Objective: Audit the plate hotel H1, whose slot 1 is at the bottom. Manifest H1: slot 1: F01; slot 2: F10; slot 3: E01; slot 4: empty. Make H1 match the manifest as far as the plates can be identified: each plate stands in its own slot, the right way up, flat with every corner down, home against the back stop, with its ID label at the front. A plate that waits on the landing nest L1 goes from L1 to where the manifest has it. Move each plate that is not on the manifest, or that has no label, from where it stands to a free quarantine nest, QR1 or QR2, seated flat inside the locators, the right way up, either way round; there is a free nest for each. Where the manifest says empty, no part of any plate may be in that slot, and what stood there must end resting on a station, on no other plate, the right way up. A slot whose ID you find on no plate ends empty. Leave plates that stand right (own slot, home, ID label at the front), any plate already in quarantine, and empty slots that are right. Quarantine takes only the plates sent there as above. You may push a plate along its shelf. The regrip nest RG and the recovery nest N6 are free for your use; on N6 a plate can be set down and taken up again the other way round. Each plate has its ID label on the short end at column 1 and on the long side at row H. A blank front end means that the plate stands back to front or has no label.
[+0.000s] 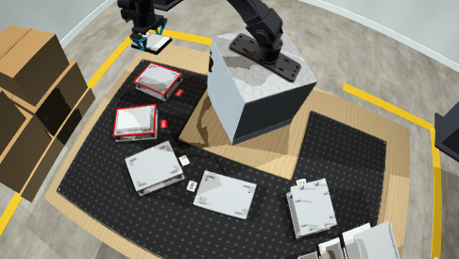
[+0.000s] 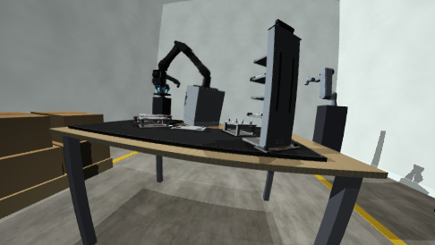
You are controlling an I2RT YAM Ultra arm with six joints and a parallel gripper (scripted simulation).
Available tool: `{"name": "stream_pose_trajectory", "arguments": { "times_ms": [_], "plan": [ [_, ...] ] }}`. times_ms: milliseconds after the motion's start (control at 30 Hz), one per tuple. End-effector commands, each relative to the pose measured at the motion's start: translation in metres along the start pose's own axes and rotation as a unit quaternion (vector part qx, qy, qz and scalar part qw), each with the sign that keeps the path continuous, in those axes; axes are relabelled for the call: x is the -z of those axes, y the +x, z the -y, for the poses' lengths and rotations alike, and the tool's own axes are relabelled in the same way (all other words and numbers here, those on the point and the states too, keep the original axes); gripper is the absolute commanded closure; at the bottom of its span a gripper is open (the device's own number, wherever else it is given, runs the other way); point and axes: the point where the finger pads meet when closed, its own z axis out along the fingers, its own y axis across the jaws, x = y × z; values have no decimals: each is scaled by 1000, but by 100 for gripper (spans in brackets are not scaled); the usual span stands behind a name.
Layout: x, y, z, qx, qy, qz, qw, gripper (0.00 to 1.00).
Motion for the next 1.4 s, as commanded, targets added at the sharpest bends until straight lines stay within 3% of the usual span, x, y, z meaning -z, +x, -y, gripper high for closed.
{"name": "stream_pose_trajectory", "arguments": {
  "times_ms": [0,1367],
  "plan": [
    [1,-8,-1,3,-1,17,1000,14],
    [-98,-15,-2,2,-1,17,1000,14]
  ]
}}
